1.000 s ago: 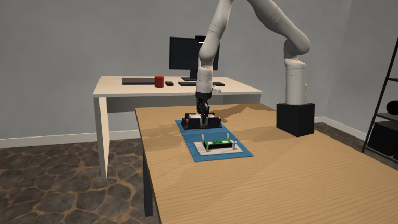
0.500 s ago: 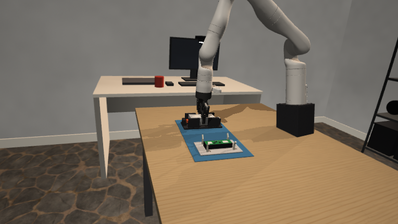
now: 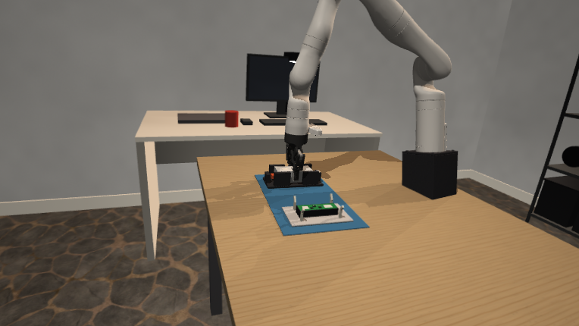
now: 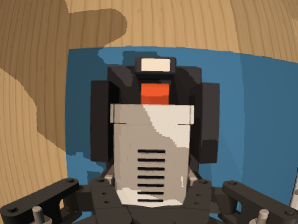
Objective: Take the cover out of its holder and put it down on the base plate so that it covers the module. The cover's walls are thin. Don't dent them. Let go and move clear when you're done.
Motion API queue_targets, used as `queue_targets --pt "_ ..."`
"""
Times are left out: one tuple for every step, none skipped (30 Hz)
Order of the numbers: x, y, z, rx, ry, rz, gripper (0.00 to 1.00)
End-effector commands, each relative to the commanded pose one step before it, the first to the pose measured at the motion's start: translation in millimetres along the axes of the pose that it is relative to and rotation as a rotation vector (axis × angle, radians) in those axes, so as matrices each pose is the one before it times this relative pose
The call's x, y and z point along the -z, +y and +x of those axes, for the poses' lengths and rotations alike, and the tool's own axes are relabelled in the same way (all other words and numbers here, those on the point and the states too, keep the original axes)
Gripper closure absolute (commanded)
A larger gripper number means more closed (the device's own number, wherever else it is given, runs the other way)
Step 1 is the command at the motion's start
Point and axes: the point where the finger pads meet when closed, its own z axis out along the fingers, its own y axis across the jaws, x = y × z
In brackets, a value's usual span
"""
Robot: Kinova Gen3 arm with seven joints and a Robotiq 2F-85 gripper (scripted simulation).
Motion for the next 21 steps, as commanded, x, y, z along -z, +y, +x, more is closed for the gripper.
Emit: queue_targets --pt "0.7 0.04 -0.73 -0.00009 -0.00183 -0.0001 1.0" --pt "0.0 0.0 0.0 0.0 0.0 0.0 1.0" --pt "0.0 0.0 0.0 0.0 0.0 0.0 1.0" --pt "3.01 -0.02 0.03 0.00006 0.00006 0.0 1.0" --pt "3.0 -0.01 0.0 0.0 0.0 0.0 1.0" --pt "3.0 -0.01 0.0 0.0 0.0 0.0 1.0" --pt "3.0 -0.01 0.0 0.0 0.0 0.0 1.0" --pt "3.0 -0.01 0.0 0.0 0.0 0.0 1.0" --pt "3.0 -0.01 0.0 0.0 0.0 0.0 1.0" --pt "3.0 -0.01 0.0 0.0 0.0 0.0 1.0" --pt "3.0 -0.01 0.0 0.0 0.0 0.0 1.0" --pt "3.0 -0.01 0.0 0.0 0.0 0.0 1.0" --pt "3.0 -0.01 0.0 0.0 0.0 0.0 1.0" --pt "0.0 0.0 0.0 0.0 0.0 0.0 1.0" --pt "0.0 0.0 0.0 0.0 0.0 0.0 1.0" --pt "0.0 0.0 0.0 0.0 0.0 0.0 1.0" --pt "0.0 0.0 0.0 0.0 0.0 0.0 1.0" --pt "0.0 0.0 0.0 0.0 0.0 0.0 1.0" --pt "0.0 0.0 0.0 0.0 0.0 0.0 1.0" --pt "0.0 0.0 0.0 0.0 0.0 0.0 1.0" --pt "1.7 -0.49 0.87 -0.00055 0.00267 0.00063 1.0"
